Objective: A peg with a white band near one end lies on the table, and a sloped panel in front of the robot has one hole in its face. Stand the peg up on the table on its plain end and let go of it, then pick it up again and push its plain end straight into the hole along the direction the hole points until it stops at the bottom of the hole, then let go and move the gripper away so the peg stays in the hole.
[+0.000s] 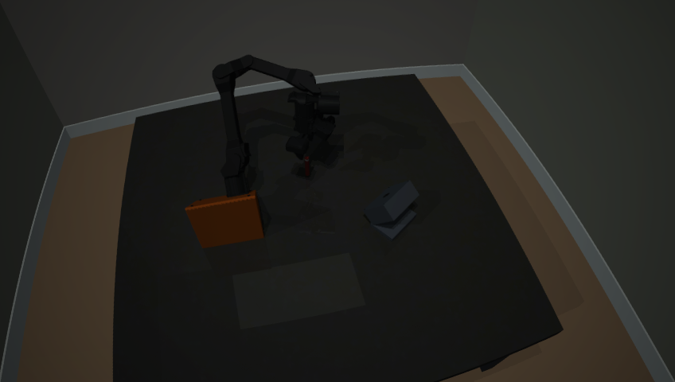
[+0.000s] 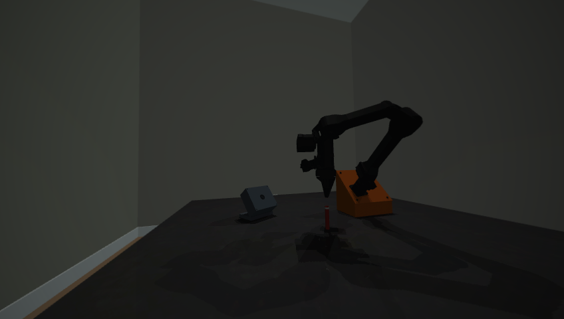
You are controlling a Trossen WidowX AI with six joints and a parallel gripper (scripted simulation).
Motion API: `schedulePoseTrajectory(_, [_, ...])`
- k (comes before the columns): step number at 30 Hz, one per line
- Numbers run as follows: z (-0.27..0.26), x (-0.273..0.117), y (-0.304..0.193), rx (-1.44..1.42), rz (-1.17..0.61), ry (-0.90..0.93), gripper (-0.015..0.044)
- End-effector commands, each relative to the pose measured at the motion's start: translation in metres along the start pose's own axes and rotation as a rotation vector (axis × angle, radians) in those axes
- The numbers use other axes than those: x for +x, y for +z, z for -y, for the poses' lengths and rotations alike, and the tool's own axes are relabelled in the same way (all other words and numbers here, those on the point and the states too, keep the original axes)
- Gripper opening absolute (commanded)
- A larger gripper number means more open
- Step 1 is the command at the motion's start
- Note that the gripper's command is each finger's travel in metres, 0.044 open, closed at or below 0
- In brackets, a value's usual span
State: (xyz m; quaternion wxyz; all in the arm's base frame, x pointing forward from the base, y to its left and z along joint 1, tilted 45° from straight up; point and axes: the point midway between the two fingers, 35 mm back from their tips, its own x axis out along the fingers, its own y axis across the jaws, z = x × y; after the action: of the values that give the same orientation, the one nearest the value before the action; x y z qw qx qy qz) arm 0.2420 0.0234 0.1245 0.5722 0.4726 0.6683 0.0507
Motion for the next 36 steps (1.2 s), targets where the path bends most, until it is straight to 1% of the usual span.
schedulePoseTrajectory(1, [-0.002, -0.001, 0.001, -0.005, -0.001, 0.011, 0.0440])
schedulePoseTrajectory(8, [-0.002, 0.017, 0.001, 0.024, -0.001, 0.012, 0.0440])
schedulePoseTrajectory(14, [-0.003, 0.022, 0.001, 0.025, -0.001, 0.011, 0.0440])
schedulePoseTrajectory(36, [-0.003, 0.058, 0.003, 0.024, 0.000, 0.010, 0.0440])
